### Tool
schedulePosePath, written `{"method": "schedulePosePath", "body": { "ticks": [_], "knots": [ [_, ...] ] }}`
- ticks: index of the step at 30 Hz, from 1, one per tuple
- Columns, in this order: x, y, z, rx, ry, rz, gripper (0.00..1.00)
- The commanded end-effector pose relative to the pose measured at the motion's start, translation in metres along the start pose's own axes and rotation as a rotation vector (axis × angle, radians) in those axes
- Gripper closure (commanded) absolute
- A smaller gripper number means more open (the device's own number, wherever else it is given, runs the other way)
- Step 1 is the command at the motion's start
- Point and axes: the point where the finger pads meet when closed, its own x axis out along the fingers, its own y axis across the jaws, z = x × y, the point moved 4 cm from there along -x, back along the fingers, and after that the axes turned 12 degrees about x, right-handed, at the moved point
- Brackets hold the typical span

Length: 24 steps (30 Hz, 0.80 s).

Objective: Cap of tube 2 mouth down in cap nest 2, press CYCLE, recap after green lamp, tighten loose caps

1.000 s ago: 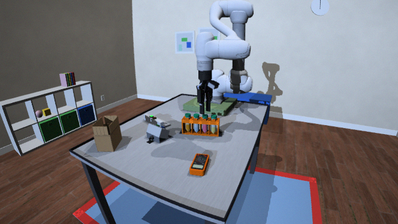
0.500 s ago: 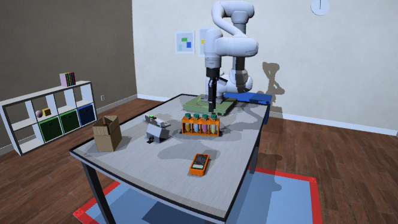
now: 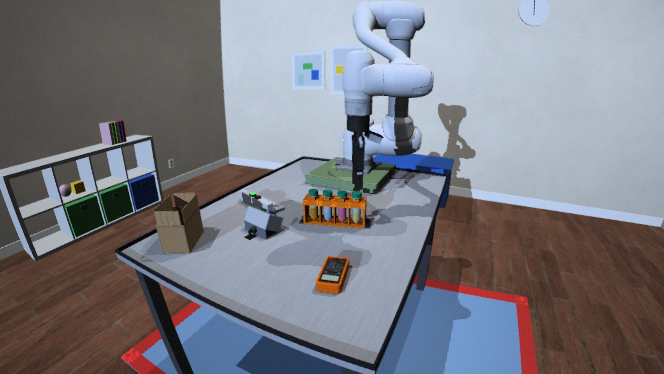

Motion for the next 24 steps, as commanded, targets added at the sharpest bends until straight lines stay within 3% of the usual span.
{"method": "schedulePosePath", "body": {
  "ticks": [1, 6, 24],
  "knots": [
    [0.015, 0.000, 0.000, -0.003, 0.002, -0.002, 0.59],
    [0.030, 0.000, 0.001, -0.001, 0.002, -0.002, 0.59],
    [0.035, -0.001, 0.001, -0.001, 0.002, -0.002, 0.59]
  ]
}}
